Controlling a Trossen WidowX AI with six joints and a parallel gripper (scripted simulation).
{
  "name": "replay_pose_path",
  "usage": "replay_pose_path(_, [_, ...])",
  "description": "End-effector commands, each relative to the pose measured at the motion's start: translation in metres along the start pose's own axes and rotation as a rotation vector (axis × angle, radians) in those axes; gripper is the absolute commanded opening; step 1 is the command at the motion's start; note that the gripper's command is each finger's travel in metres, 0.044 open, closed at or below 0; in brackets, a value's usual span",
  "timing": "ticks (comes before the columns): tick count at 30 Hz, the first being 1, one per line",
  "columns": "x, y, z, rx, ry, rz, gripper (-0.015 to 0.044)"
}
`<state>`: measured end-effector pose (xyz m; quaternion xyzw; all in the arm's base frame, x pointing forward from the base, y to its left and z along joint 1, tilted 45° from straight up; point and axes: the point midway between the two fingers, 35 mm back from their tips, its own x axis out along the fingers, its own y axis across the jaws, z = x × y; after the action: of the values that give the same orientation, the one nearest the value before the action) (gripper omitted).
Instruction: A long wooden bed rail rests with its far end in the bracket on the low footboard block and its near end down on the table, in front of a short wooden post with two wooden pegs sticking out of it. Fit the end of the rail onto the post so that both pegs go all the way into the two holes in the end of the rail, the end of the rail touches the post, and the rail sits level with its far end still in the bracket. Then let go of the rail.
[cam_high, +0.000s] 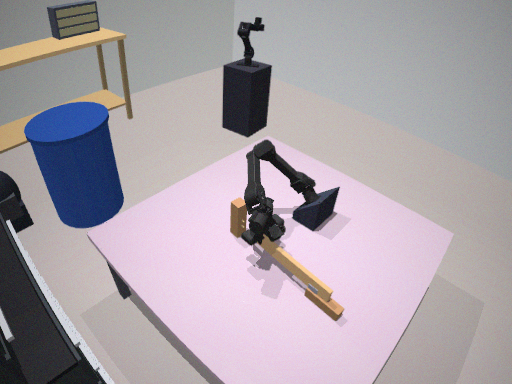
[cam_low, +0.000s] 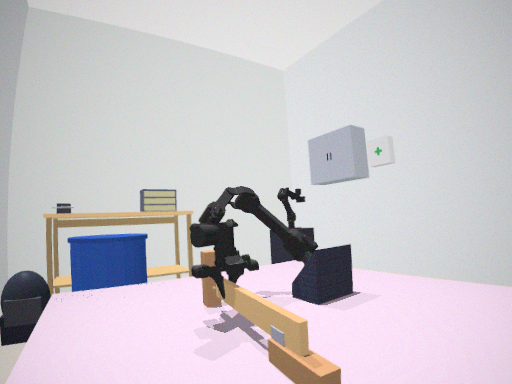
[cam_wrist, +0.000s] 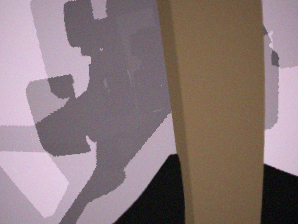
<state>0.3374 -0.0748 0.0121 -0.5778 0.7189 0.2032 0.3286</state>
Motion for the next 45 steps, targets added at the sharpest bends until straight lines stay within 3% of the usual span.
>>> replay_pose_path(1, [-0.002,0.000,0.000,-0.004,-0.003,-0.005,0.0000])
replay_pose_path(45, [-0.002,-0.001,-0.014,-0.004,-0.002,-0.005,0.0000])
